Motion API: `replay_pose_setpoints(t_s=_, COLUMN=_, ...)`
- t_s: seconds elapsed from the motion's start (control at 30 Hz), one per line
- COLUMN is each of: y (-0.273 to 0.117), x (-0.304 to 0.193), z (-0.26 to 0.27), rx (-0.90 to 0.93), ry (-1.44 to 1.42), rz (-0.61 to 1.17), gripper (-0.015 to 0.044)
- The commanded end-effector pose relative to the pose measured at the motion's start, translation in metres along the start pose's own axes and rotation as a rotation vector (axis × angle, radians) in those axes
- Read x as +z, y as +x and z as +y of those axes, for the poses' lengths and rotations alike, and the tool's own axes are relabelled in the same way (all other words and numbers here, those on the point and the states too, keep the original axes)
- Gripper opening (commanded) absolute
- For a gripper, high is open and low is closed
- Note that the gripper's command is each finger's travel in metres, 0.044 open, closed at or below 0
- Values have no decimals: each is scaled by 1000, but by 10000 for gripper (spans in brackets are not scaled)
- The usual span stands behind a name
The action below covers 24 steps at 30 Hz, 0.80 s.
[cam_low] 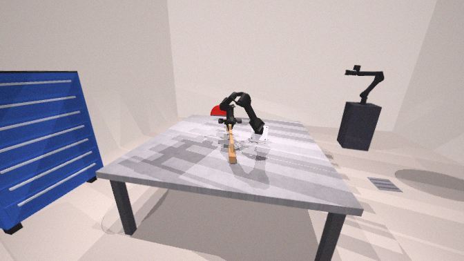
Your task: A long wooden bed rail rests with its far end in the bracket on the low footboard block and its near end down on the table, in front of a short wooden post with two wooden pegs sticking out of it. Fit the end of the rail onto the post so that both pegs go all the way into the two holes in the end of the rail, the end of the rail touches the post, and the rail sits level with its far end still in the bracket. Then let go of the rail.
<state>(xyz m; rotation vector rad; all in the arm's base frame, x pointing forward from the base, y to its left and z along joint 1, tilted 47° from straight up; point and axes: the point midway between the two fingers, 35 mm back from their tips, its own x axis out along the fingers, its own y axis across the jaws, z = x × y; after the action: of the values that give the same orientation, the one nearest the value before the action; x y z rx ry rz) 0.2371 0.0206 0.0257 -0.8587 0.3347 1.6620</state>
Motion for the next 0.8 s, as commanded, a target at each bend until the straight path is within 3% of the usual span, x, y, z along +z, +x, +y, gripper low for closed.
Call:
replay_pose_setpoints(t_s=0.0, y=-1, x=0, z=-2, rx=-7, ry=-3, rz=4, gripper=0)
replay_pose_setpoints(t_s=0.77, y=0, x=3, z=-2, rx=-7, ry=-2, rz=3, gripper=0)
